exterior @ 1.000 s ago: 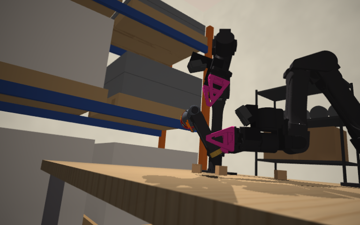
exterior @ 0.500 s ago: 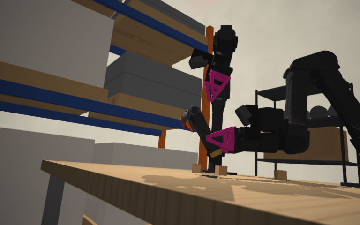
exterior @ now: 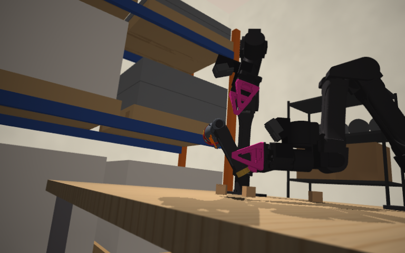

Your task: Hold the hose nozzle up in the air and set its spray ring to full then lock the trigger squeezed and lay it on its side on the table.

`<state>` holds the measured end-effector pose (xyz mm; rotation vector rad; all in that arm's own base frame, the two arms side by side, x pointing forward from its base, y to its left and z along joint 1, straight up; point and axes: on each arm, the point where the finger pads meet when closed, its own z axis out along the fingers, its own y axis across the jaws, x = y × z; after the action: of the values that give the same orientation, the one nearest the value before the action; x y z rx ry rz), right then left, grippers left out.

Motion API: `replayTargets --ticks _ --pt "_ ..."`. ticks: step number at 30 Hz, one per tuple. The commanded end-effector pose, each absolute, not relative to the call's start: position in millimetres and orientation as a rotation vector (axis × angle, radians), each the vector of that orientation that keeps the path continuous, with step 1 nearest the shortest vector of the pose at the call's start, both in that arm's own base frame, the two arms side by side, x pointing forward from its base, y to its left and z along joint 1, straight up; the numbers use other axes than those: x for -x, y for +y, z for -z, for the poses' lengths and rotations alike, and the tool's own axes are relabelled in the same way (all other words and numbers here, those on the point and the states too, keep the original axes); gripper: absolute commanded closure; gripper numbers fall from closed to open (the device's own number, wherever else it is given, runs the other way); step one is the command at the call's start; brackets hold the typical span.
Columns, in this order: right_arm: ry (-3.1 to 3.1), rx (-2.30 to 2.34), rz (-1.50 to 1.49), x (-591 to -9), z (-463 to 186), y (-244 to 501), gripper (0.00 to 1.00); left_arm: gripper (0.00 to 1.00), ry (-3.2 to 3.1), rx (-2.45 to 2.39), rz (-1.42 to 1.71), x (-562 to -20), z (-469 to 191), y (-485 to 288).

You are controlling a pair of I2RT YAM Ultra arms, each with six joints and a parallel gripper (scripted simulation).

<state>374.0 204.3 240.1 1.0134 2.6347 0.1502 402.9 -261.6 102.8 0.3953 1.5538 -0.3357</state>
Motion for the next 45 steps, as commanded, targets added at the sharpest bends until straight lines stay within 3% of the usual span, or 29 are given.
replayTargets --ticks 1,25,45 --pt "2.591 -1.012 -0.184 -377.6 -256.0 202.5 0.63 0.65 1.395 -0.336 0.396 -408.2 -151.6 -272.8" --pt "2.448 -0.948 -0.145 -364.8 -229.9 203.4 0.63 0.65 1.395 -0.336 0.396 -408.2 -151.6 -272.8" --pt "2.443 -0.977 -0.131 -389.4 -198.5 198.3 0.63 0.65 1.395 -0.336 0.396 -408.2 -151.6 -272.8"
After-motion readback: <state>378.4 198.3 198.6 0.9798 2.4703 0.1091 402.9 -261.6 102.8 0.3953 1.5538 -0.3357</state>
